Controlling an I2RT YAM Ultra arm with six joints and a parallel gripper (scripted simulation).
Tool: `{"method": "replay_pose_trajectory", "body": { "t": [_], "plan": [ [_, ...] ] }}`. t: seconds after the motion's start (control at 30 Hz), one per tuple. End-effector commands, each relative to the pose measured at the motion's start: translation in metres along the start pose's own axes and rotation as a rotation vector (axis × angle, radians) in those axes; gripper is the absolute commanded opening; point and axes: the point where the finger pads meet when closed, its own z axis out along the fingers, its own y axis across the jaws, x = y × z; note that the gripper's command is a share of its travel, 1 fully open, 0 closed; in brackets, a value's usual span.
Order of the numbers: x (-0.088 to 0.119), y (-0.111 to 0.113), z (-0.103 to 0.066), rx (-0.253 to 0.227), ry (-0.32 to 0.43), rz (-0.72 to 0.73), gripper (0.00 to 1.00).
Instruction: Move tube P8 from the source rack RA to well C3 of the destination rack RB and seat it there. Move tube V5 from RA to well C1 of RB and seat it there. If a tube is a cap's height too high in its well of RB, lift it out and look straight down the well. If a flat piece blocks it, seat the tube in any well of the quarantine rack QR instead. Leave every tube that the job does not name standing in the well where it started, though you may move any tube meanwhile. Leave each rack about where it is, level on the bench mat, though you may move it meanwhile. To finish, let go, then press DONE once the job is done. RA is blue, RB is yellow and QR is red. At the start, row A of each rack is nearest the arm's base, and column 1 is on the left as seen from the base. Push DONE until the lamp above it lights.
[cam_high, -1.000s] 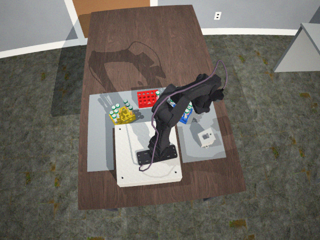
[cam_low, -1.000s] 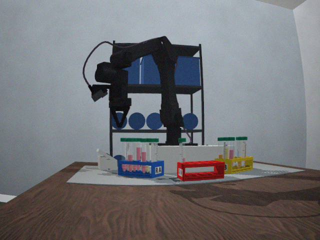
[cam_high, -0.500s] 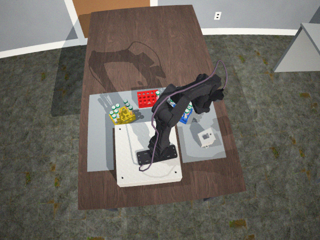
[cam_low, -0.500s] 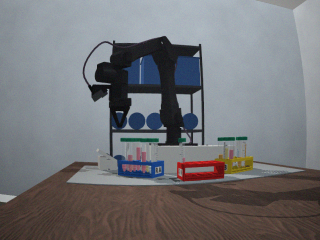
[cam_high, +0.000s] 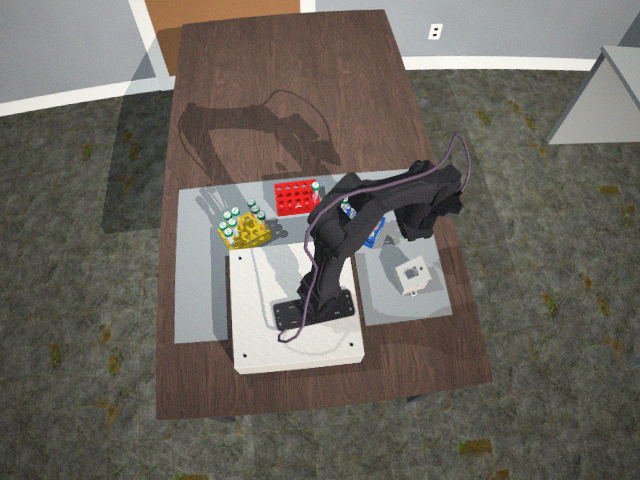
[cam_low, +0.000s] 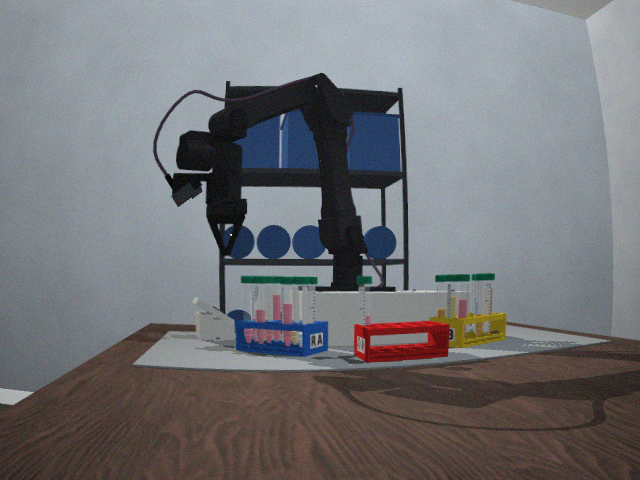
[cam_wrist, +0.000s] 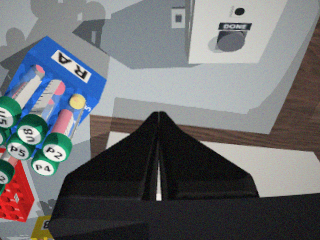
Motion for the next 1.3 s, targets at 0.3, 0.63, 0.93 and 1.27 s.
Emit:
{"method": "replay_pose_trajectory", "body": {
  "t": [0.3,0.63,0.93,1.27],
  "plan": [
    [-0.0136,-0.0033,-0.0079,-0.014,-0.038,-0.047,0.00],
    [-0.0137,-0.0035,-0.0079,-0.014,-0.038,-0.042,0.00],
    [-0.0137,-0.0035,-0.0079,-0.014,-0.038,-0.042,0.00],
    [-0.0137,-0.0035,-0.0079,-0.014,-0.038,-0.042,0.00]
  ]
}}
